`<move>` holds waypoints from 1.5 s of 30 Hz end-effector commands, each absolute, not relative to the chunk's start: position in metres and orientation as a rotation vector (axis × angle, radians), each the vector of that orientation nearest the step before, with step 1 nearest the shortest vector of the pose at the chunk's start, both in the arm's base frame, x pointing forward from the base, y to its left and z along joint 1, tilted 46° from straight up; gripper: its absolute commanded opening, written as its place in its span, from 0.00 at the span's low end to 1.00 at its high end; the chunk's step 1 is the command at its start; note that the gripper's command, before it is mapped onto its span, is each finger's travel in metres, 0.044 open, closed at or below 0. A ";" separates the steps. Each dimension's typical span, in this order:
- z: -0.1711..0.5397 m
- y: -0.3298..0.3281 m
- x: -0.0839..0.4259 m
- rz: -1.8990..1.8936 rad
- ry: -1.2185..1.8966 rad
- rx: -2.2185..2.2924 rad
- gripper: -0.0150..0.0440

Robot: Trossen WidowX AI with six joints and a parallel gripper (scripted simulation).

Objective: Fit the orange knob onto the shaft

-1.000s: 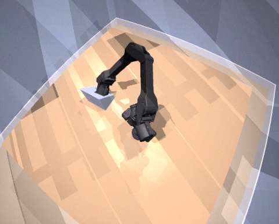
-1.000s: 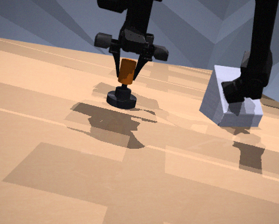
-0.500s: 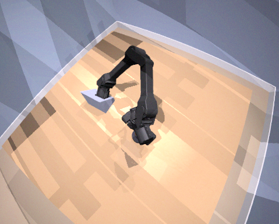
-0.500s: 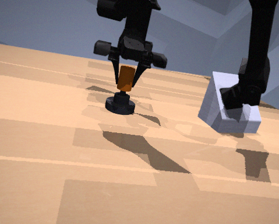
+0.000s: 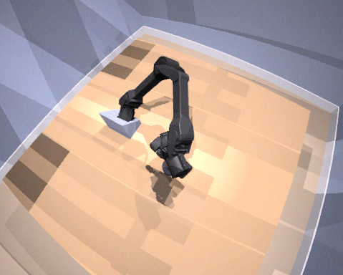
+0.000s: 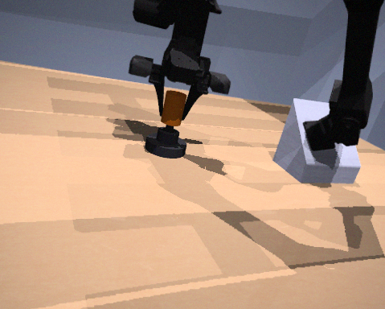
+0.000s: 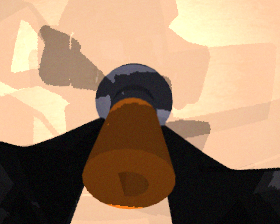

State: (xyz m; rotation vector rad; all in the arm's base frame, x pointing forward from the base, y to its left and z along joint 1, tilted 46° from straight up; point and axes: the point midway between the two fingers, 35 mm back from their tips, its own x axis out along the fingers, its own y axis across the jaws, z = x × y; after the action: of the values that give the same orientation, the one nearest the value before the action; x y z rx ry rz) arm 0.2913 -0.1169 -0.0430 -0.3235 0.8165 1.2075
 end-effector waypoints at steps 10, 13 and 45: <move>-0.041 -0.120 0.291 1.261 0.741 -0.425 0.25; -0.042 -0.119 0.291 1.295 0.690 -0.493 0.25; -0.044 -0.116 0.291 1.295 0.689 -0.493 0.25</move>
State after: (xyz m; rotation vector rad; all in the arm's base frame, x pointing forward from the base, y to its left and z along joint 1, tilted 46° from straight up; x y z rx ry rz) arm 0.2906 -0.1173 -0.0431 -0.4913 0.6917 1.2942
